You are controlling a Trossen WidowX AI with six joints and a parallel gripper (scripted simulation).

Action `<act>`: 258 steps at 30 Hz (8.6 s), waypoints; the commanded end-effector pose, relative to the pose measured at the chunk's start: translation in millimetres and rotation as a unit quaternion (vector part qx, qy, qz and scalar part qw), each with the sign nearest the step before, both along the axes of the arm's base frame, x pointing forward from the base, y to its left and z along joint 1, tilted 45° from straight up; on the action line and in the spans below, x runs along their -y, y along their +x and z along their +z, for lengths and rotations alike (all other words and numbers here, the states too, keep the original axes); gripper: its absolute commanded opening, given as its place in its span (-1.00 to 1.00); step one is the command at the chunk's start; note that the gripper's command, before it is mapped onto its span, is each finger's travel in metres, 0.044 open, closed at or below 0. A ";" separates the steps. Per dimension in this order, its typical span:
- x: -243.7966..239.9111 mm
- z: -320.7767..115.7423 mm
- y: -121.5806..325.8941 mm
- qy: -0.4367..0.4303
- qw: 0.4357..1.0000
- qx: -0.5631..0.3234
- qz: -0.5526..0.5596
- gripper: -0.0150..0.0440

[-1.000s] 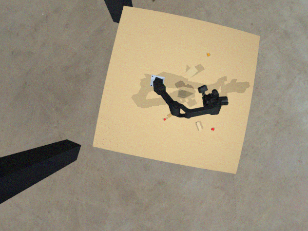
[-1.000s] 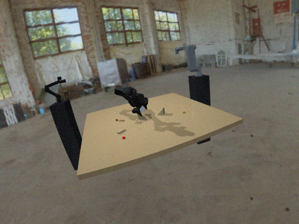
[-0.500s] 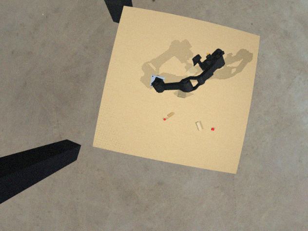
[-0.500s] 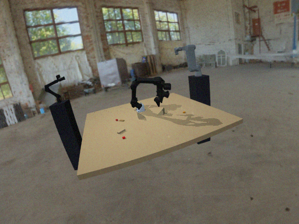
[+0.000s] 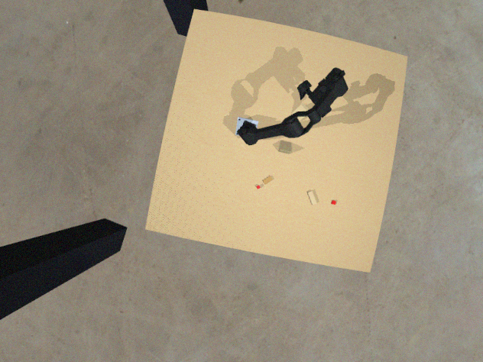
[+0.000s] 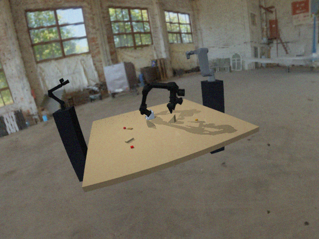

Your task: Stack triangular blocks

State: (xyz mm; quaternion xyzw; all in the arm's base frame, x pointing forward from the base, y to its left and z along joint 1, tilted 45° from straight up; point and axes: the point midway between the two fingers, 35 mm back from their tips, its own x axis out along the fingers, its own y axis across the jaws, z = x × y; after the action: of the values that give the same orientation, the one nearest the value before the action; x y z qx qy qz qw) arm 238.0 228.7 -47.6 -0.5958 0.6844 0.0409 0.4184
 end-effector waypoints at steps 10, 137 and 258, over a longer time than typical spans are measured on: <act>16.0 -16.8 4.4 -0.003 1.000 0.001 0.001 1.00; 106.5 -11.8 -28.9 0.488 0.821 0.157 0.252 0.22; 124.8 -16.9 -35.4 -0.098 0.993 -0.032 -0.050 0.31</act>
State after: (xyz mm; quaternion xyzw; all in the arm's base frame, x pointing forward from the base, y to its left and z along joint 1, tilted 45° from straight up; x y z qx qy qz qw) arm 202.4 103.9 -64.4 -0.5970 0.7272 -0.0281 0.3376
